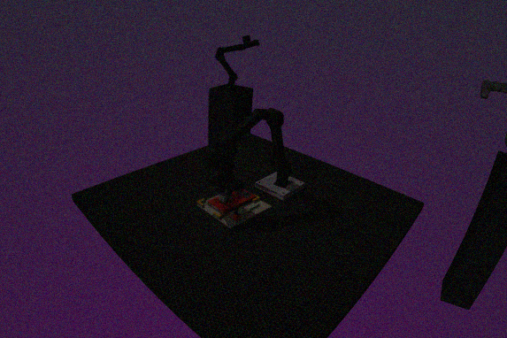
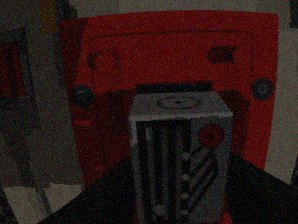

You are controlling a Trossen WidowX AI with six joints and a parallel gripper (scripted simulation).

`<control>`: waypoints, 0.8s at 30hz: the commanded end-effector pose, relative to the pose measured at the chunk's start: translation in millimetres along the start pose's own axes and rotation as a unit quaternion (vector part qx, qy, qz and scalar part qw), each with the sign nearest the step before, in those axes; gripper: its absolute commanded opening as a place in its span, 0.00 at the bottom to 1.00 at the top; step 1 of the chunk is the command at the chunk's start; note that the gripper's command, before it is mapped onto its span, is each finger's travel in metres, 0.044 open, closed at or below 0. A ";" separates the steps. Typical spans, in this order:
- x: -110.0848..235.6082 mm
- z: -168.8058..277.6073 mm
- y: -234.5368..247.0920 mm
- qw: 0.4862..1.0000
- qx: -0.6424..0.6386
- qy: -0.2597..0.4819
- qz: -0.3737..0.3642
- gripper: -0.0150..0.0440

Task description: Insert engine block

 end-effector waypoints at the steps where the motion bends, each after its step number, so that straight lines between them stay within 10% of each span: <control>1: -1.6 0.2 0.0 1.000 -0.003 0.001 0.000 0.52; 24: -7.3 0.2 0.0 1.000 0.000 0.001 0.000 0.52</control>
Point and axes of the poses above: the point midway between the two fingers, 35 mm back from their tips, its own x axis back along the fingers, its own y axis across the jaws, z = x × y, the point moved 4 cm from there along x, back along the fingers, and after that the axes turned 2 degrees about -x, right-handed, at the moved point
